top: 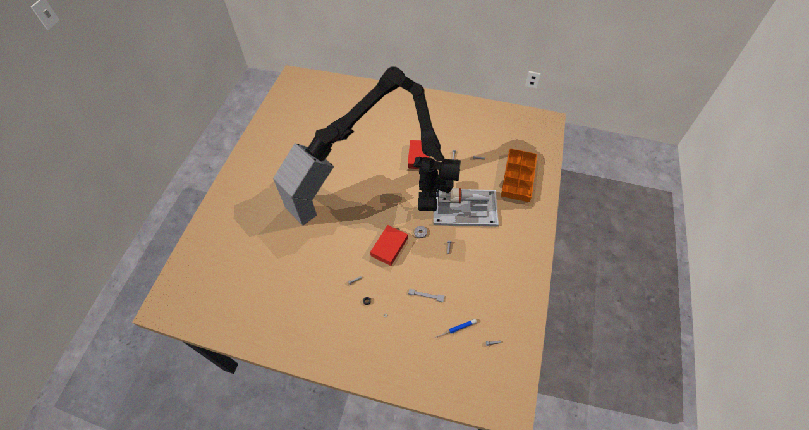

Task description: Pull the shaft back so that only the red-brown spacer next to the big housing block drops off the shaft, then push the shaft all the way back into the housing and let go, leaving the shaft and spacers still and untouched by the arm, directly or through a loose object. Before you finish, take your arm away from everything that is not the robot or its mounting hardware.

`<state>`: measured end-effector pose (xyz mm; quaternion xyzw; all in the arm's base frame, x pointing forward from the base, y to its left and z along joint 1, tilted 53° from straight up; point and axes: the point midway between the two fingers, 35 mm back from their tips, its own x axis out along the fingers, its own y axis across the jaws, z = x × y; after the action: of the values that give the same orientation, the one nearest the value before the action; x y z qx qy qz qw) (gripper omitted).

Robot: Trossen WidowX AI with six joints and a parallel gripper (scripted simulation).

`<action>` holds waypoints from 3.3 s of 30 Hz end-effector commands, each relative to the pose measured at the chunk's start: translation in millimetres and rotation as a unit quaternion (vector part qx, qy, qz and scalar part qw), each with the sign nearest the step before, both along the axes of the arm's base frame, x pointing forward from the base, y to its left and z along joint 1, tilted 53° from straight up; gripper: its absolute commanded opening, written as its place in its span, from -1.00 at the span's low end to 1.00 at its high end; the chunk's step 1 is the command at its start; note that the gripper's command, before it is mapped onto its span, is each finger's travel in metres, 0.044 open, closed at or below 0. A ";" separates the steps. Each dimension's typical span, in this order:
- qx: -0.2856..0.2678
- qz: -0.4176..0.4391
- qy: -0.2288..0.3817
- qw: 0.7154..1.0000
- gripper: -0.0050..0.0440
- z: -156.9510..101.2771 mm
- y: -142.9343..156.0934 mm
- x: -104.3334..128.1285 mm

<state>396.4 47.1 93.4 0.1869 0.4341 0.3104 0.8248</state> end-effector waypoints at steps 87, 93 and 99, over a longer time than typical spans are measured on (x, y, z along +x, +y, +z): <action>-0.001 0.001 0.001 1.000 -0.80 -5.8 0.5 -9.0; -0.001 0.001 0.001 1.000 -0.80 -6.1 0.5 -9.4; -0.001 0.001 0.001 1.000 -0.80 -6.5 0.5 -10.0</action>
<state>388.0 47.4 87.7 0.1864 0.4342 0.3100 0.8250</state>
